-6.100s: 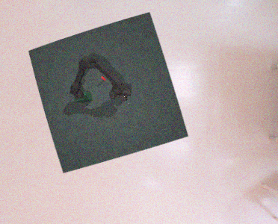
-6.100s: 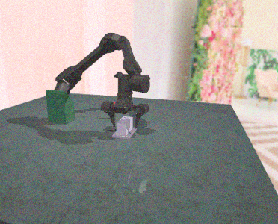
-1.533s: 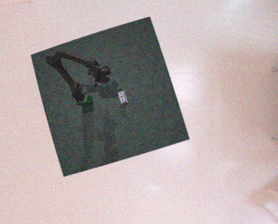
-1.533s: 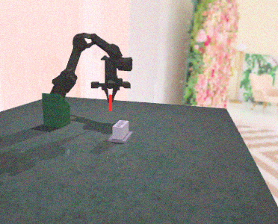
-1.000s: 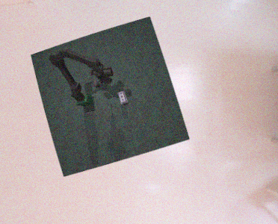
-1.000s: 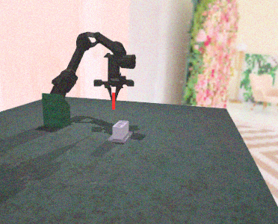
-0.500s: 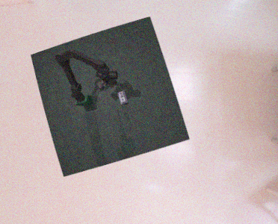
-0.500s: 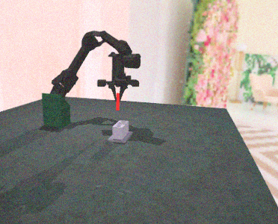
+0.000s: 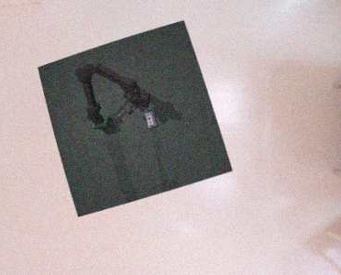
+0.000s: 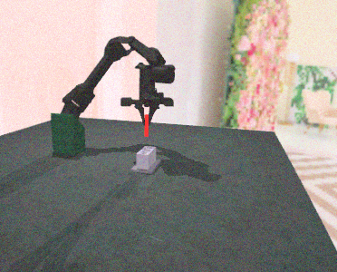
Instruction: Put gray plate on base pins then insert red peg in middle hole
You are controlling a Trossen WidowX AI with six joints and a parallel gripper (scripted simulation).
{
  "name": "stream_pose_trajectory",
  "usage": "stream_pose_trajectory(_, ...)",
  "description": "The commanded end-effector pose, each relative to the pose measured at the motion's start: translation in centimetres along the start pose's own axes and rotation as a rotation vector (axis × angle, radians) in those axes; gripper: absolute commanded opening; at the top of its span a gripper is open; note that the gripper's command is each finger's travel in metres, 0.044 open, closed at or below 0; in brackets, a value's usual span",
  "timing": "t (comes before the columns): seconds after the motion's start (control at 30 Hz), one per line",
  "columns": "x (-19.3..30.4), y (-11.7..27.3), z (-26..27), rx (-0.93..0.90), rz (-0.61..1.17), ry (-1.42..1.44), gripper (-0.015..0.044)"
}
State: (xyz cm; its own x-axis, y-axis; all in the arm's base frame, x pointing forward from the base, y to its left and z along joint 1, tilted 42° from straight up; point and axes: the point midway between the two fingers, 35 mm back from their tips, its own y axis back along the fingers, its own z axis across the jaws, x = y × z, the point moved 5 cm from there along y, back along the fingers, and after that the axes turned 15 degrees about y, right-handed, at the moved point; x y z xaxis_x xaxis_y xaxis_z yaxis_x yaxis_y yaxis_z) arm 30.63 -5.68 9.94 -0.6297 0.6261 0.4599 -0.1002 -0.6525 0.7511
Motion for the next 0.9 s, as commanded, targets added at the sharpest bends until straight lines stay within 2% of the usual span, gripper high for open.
stream_pose_trajectory(0.0, -1.1, 0.1, -0.3, 0.003, -0.004, 0.004, 0.0000)
stream_pose_trajectory(0.87, -8.5, -0.3, -3.2, -0.001, -0.002, 0.010, 0.0000)
